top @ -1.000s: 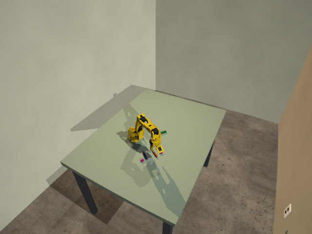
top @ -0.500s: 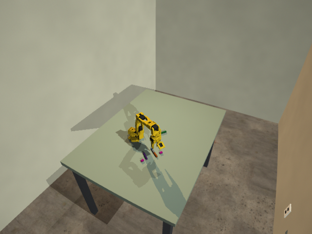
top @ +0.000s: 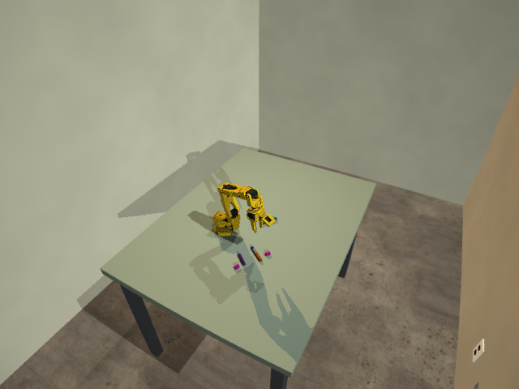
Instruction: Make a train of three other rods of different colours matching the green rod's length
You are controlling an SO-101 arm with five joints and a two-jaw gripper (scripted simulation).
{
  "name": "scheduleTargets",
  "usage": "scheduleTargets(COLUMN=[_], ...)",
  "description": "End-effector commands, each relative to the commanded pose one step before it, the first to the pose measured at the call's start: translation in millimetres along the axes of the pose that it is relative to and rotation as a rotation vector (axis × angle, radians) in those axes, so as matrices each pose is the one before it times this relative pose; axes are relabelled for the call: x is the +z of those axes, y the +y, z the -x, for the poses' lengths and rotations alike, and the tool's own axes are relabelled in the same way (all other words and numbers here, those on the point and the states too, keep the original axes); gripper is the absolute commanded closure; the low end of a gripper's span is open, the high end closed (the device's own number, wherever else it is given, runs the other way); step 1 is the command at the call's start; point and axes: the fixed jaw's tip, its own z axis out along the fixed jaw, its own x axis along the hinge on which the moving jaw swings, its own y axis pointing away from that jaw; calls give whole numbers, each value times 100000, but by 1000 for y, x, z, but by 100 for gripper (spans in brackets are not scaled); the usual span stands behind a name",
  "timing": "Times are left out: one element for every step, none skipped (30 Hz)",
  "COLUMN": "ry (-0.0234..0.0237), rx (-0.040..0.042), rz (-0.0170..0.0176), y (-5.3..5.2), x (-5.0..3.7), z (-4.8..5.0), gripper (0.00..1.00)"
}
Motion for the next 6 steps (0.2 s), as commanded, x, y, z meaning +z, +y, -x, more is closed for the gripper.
scheduleTargets(ry=[-6950, 0, 0, 0, 0, 0], rx=[-2419, 0, 0, 0, 0, 0], rz=[615, 0, 0, 0, 0, 0], y=[2634, 0, 0, 0, 0, 0], x=[-10748, 0, 0, 0, 0, 0], z=[2318, 0, 0, 0, 0, 0], gripper=[83, 83, 83, 83, 83, 83])
